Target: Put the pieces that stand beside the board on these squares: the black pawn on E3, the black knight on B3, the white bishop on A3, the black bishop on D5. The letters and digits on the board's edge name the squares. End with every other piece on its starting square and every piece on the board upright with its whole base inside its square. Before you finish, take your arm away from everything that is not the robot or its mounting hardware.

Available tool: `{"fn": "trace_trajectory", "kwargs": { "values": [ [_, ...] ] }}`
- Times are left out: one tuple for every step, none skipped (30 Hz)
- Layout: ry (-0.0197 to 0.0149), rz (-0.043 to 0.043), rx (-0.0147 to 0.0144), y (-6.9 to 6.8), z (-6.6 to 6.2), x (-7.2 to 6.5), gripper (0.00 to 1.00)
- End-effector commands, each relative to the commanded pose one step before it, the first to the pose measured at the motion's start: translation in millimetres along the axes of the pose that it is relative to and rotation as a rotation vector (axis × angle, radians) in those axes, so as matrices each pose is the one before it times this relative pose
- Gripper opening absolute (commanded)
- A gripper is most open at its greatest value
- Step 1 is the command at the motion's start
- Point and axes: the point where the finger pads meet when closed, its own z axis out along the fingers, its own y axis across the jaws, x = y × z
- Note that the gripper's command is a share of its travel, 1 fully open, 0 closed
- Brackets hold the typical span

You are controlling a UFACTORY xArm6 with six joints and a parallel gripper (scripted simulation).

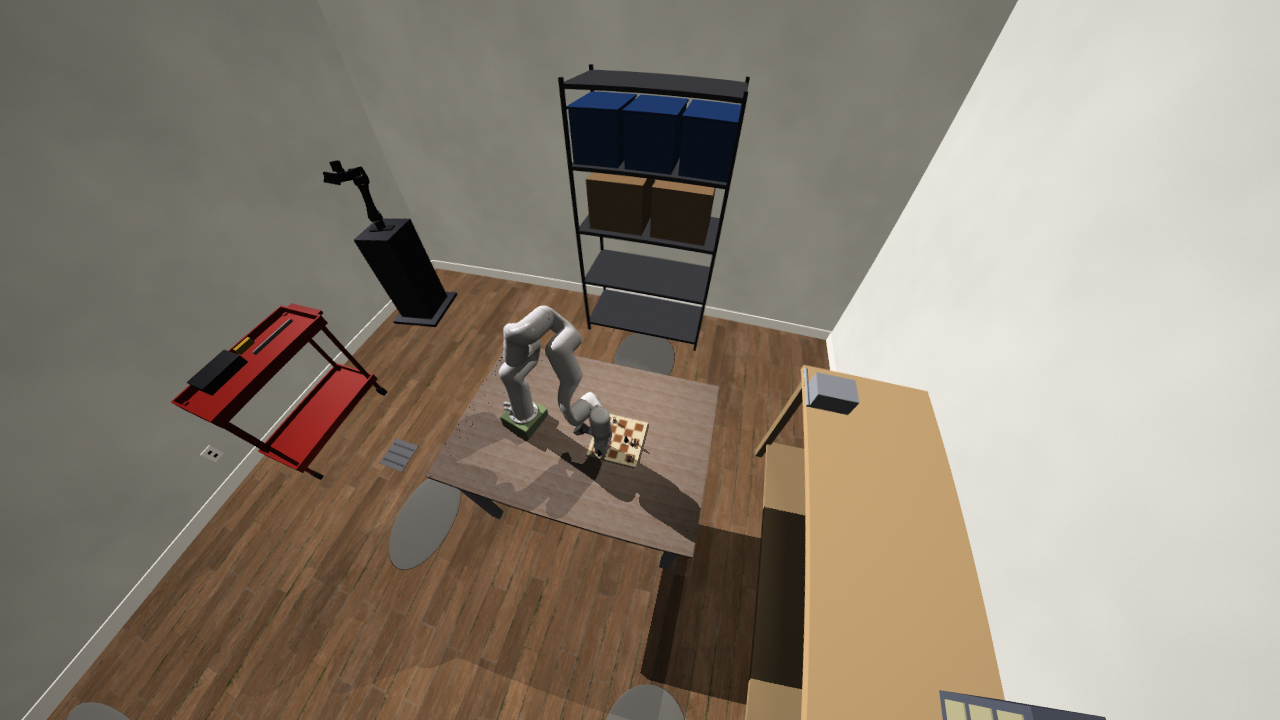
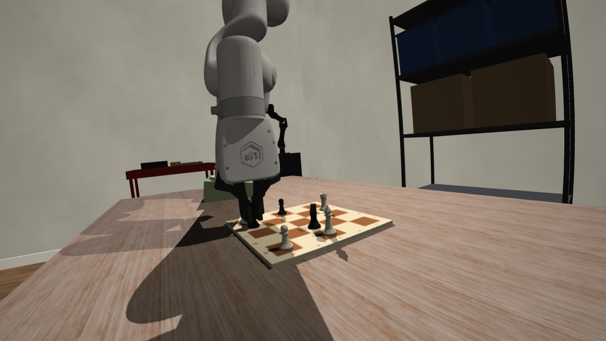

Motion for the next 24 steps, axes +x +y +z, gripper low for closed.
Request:
{"fn": "trace_trajectory", "kwargs": {
  "values": [
    [-0.00357,-0.00023,0.00082,-0.25,-1.12,-1.43,0.07],
    [0.0,0.0,0.0,0.0,0.0,0.0,0.07],
    [0.0,0.0,0.0,0.0,0.0,0.0,0.15],
    [0.0,0.0,0.0,0.0,0.0,0.0,0.15],
    [0.0,0.0,0.0,0.0,0.0,0.0,0.15],
    [0.0,0.0,0.0,0.0,0.0,0.0,0.22],
    [0.0,0.0,0.0,0.0,0.0,0.0,0.22],
    [0.0,0.0,0.0,0.0,0.0,0.0,0.22],
    [0.0,0.0,0.0,0.0,0.0,0.0,0.3],
    [0.0,0.0,0.0,0.0,0.0,0.0,0.3],
    [0.0,0.0,0.0,0.0,0.0,0.0,0.3],
    [0.0,0.0,0.0,0.0,0.0,0.0,0.37],
    [0.0,0.0,0.0,0.0,0.0,0.0,0.37],
    [0.0,0.0,0.0,0.0,0.0,0.0,0.37],
    [0.0,0.0,0.0,0.0,0.0,0.0,0.37],
    [0.0,0.0,0.0,0.0,0.0,0.0,0.37],
    [0.0,0.0,0.0,0.0,0.0,0.0,0.37],
    [0.0,0.0,0.0,0.0,0.0,0.0,0.37],
    [0.0,0.0,0.0,0.0,0.0,0.0,0.37],
    [0.0,0.0,0.0,0.0,0.0,0.0,0.37],
    [0.0,0.0,0.0,0.0,0.0,0.0,0.37],
    [0.0,0.0,0.0,0.0,0.0,0.0,0.37],
    [0.0,0.0,0.0,0.0,-0.03,0.0,0.37],
    [0.0,0.0,-0.00001,0.0,-0.2,0.0,0.37]
  ]
}}
